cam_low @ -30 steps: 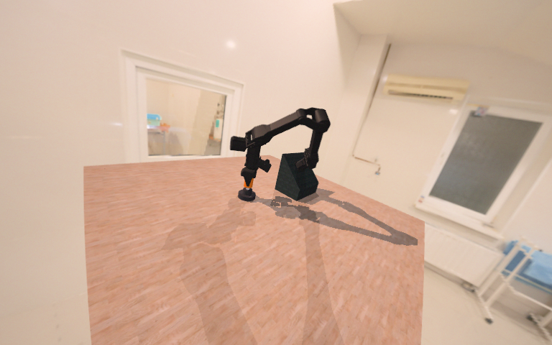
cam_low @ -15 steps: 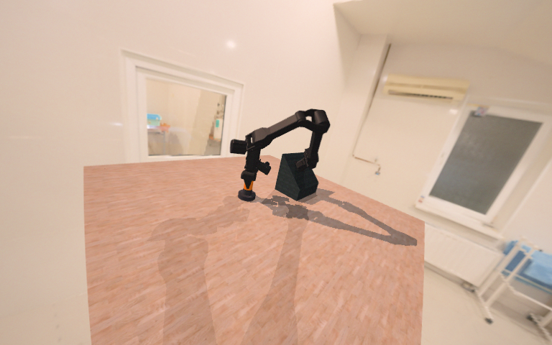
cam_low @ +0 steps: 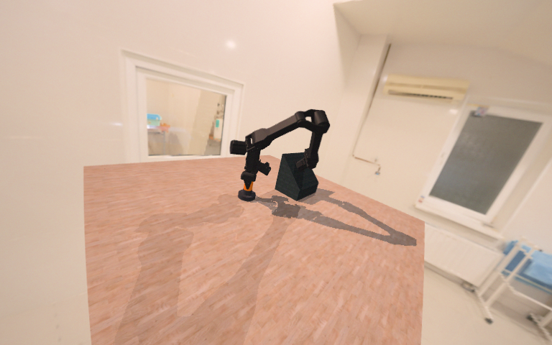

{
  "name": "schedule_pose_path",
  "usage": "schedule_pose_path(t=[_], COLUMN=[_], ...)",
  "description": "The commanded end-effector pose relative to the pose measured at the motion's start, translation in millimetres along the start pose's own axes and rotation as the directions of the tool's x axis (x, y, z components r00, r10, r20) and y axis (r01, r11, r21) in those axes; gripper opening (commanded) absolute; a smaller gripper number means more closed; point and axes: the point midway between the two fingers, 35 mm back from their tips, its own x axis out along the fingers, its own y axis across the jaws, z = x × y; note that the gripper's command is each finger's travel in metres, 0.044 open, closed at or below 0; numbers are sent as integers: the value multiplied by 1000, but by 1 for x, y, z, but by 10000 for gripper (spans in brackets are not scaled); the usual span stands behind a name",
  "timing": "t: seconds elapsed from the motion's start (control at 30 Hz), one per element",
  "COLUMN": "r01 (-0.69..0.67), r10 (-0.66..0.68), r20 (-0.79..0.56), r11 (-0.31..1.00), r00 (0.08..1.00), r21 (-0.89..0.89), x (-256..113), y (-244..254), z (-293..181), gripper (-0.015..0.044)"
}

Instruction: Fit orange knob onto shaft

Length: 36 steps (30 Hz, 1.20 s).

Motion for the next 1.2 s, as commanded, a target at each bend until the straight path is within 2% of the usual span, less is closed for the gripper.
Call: schedule_pose_path(t=[0.0,0.37,0.63,0.83,1.17], r01=[0,0,0,-3,-3], r10=[0,0,0,3,3], r20=[0,0,-1,-3,-3], r11=[1000,1000,1000,1000,1000], r00=[1000,1000,1000,1000,1000], r21=[0,0,0,1,1], x=[0,0,-3,-94,-97], y=[0,0,0,1,0], z=[0,0,-1,-1,-4], gripper=[157,440,440,440,440])
